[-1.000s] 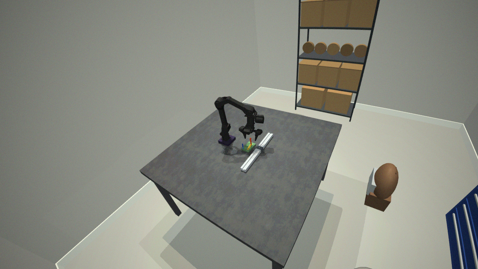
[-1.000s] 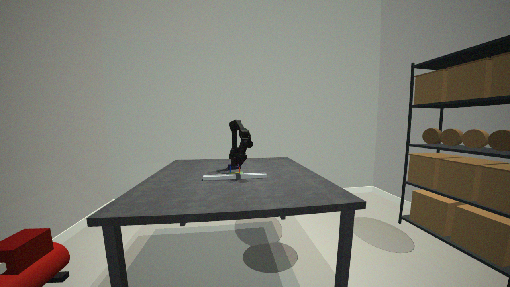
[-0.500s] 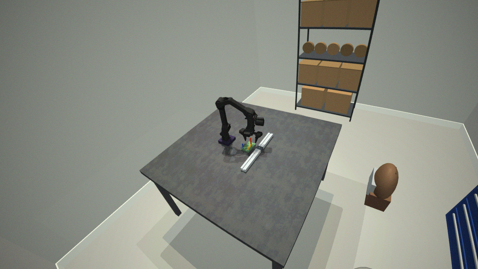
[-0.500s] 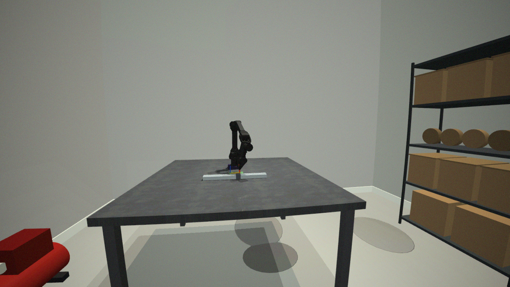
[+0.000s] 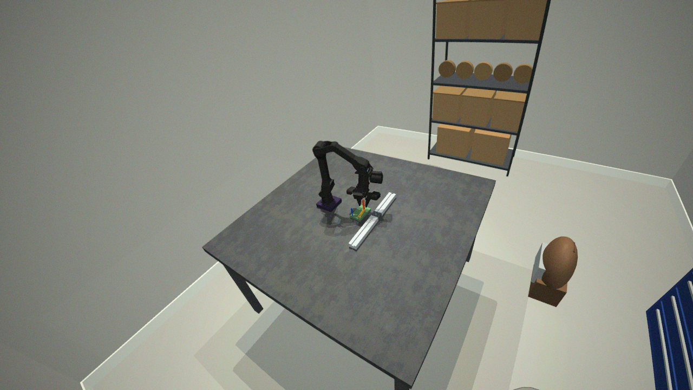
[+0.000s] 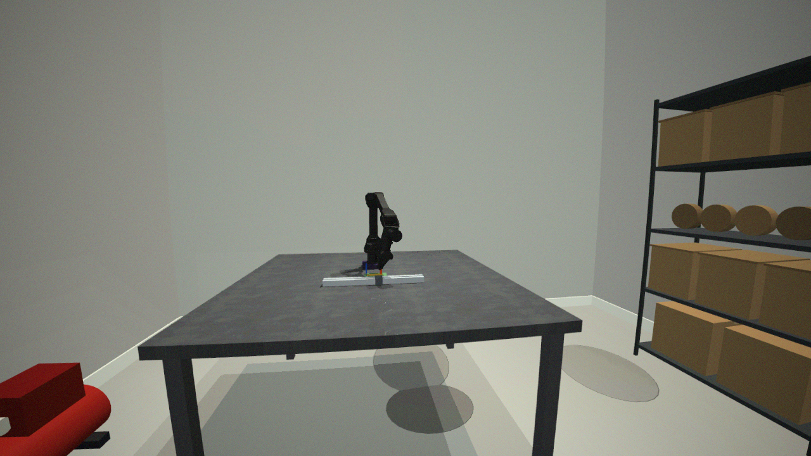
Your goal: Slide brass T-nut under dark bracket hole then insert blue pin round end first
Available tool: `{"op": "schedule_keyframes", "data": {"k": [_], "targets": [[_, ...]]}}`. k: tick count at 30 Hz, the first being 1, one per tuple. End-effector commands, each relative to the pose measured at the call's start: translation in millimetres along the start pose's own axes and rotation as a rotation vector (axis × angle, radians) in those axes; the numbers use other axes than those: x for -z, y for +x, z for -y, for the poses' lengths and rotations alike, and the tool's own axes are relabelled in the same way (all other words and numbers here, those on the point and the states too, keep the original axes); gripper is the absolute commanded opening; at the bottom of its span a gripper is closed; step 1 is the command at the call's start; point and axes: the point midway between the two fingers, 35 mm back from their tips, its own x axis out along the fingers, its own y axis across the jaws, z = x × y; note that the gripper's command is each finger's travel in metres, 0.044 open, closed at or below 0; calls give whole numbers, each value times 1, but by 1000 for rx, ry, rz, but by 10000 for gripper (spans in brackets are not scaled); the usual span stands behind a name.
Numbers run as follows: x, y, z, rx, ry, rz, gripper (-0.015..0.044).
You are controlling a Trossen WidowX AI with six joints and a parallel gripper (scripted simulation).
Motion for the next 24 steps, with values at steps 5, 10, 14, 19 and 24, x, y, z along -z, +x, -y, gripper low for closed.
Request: {"op": "schedule_keyframes", "data": {"k": [5,10,14,19,24], "targets": [[1,0,0,0,6,-2,-33],[1,0,0,0,6,-2,-150],[0,0,0,0,6,-2,-150],[-1,-6,-1,0,7,-3,-150],[-3,-14,-2,0,7,-3,-150]]}}
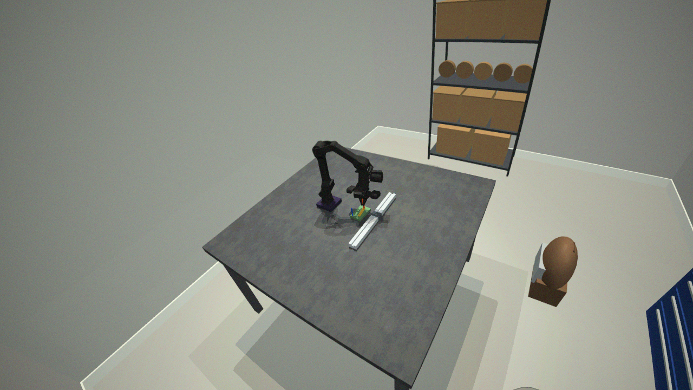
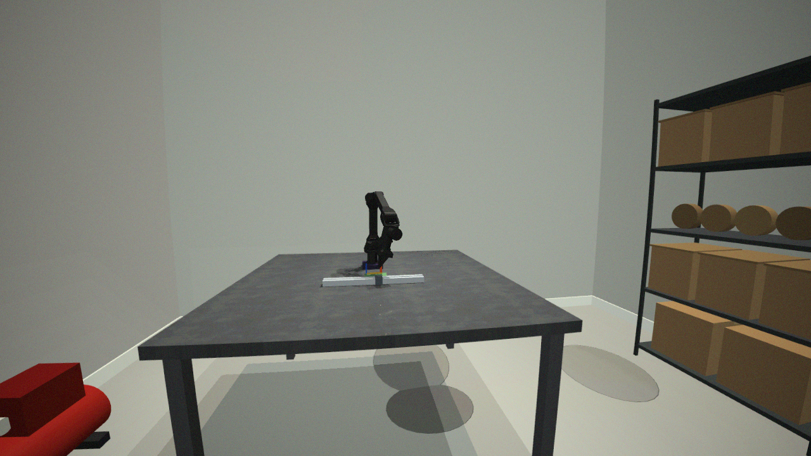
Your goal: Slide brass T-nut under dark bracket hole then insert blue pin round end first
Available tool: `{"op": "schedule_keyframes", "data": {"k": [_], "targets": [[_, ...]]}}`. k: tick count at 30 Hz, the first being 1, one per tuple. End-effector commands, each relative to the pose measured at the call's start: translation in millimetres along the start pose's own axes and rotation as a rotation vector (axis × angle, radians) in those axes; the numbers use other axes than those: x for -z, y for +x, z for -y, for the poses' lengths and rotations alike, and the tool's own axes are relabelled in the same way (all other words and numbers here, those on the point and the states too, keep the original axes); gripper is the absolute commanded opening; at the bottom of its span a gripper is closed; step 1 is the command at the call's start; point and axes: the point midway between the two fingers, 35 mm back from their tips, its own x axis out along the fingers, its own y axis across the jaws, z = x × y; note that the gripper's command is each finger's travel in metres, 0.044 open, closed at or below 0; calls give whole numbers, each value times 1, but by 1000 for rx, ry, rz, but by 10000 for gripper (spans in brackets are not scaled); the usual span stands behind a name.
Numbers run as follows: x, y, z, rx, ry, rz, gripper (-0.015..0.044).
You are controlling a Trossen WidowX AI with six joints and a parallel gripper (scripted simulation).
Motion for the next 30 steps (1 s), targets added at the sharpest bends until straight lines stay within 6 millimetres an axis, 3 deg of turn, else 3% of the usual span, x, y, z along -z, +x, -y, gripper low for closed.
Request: {"op": "schedule_keyframes", "data": {"k": [1,30], "targets": [[-1,-7,-2,-5,7,-3,-150],[-13,-52,-5,-6,7,-4,-150]]}}
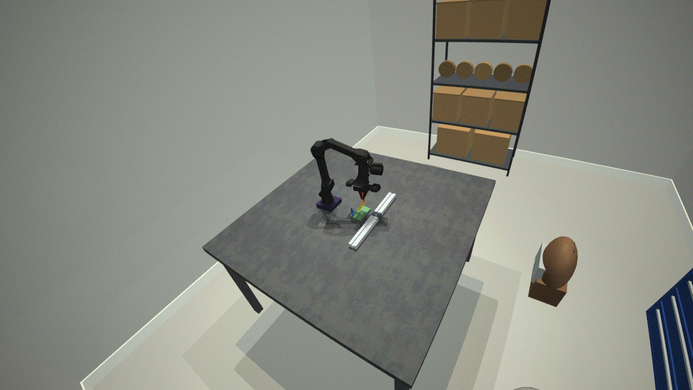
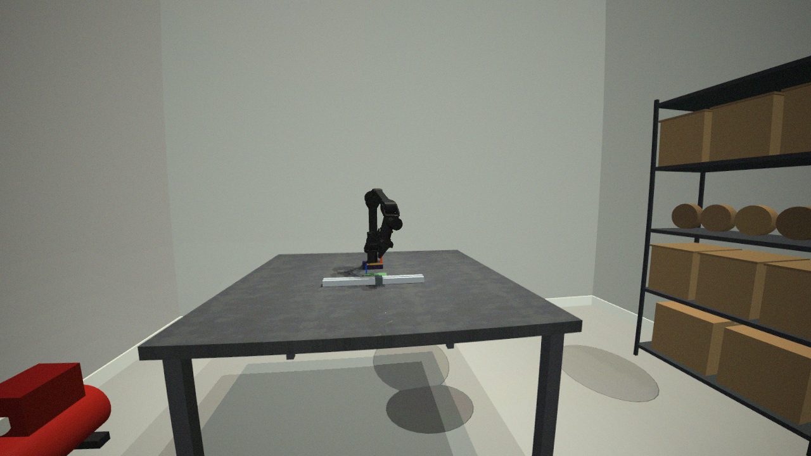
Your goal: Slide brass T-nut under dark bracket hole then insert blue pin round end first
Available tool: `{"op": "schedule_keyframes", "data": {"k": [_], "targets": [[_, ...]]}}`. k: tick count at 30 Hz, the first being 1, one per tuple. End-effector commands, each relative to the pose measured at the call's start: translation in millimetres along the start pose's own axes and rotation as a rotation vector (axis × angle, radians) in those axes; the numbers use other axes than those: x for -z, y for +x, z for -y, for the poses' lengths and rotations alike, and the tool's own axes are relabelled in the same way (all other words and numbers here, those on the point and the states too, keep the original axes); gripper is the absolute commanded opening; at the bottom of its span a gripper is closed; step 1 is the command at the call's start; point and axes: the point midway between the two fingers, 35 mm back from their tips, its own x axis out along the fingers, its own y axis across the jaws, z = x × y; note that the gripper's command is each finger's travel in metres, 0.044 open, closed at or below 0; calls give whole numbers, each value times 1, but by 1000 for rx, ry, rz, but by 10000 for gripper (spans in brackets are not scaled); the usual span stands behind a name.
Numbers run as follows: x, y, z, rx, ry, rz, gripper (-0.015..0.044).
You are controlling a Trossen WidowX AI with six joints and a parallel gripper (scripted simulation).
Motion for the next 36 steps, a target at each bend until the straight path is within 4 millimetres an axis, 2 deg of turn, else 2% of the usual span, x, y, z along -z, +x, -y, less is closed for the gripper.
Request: {"op": "schedule_keyframes", "data": {"k": [1,20,36], "targets": [[-2,-8,-1,-4,4,-3,-150],[-9,-33,0,-3,4,-3,-150],[3,-41,-21,0,22,-5,-150]]}}
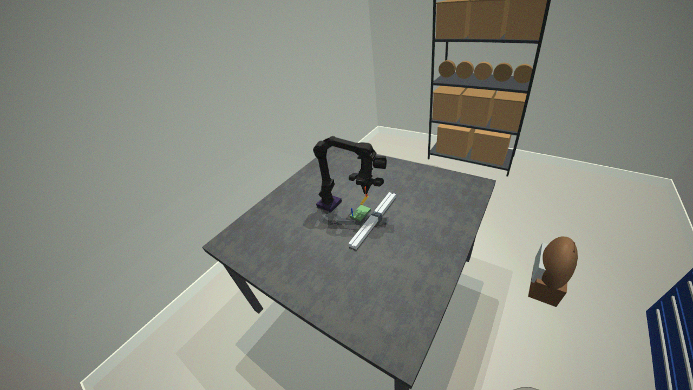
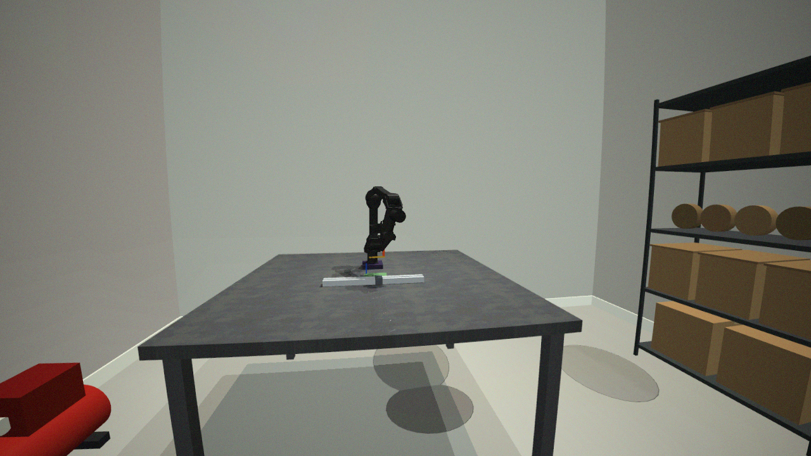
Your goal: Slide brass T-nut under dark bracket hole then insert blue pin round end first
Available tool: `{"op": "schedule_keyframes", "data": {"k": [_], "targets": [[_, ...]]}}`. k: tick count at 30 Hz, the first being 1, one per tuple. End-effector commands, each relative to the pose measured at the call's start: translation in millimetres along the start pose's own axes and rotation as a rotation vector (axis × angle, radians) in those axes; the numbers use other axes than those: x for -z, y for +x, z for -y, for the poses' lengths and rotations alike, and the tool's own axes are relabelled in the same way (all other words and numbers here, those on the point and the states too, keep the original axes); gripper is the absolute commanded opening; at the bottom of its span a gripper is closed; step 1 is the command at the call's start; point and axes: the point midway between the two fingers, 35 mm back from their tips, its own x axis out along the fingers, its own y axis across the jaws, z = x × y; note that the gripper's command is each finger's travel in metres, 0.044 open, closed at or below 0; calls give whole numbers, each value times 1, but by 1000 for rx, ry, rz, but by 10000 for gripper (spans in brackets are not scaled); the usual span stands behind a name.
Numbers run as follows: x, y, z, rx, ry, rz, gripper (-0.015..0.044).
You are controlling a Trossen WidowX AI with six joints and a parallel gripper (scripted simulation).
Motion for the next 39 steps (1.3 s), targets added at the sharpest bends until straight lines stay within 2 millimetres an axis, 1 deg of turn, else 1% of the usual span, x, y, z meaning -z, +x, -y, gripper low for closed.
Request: {"op": "schedule_keyframes", "data": {"k": [1,39], "targets": [[4,-3,-6,-1,11,-3,-150],[43,-13,-54,4,43,-6,-150]]}}
